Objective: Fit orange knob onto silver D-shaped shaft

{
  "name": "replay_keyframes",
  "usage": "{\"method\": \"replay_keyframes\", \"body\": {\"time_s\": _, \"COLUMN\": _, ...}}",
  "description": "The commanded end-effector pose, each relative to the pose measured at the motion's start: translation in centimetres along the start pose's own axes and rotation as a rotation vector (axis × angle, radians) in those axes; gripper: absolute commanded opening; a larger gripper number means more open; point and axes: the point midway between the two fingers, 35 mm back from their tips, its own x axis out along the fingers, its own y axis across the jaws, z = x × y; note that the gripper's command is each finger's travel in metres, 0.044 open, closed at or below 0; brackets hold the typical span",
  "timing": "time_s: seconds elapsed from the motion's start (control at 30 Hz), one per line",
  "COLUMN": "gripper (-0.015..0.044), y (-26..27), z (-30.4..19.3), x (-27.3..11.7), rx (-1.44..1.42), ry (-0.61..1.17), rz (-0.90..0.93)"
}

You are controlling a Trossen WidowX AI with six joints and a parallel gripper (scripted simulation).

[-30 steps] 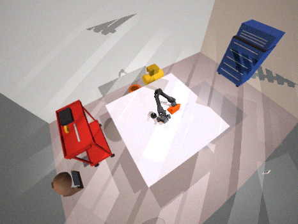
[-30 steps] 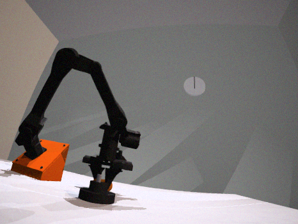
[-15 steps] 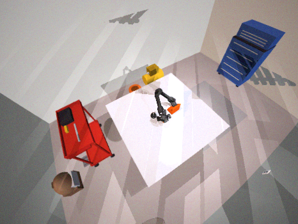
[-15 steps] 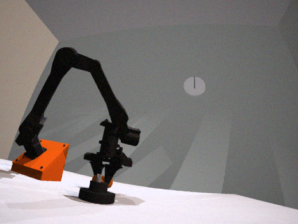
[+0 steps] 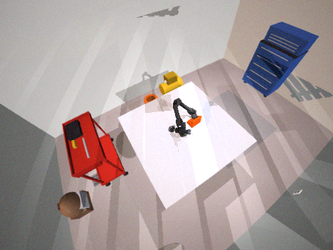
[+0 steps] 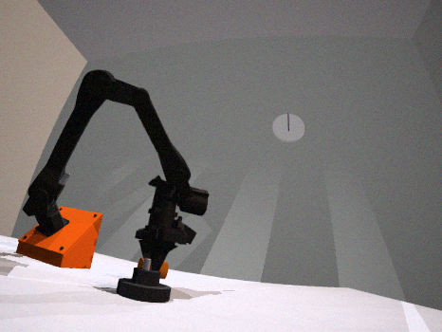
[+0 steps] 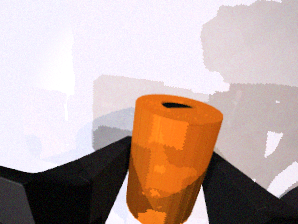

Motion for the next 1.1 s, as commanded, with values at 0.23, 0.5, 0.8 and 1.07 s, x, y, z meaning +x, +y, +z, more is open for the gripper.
{"method": "replay_keyframes", "body": {"time_s": 0.23, "gripper": 0.0181, "y": 0.05, "z": 0.02, "x": -0.09, "rx": 0.192, "ry": -0.001, "rz": 0.003}}
{"method": "replay_keyframes", "body": {"time_s": 0.5, "gripper": 0.0181, "y": 0.05, "z": 0.02, "x": -0.09, "rx": 0.471, "ry": -0.001, "rz": 0.003}}
{"method": "replay_keyframes", "body": {"time_s": 0.8, "gripper": 0.0181, "y": 0.05, "z": 0.02, "x": -0.09, "rx": 0.558, "ry": -0.001, "rz": 0.003}}
{"method": "replay_keyframes", "body": {"time_s": 1.07, "gripper": 0.0181, "y": 0.05, "z": 0.02, "x": -0.09, "rx": 0.785, "ry": 0.000, "rz": 0.003}}
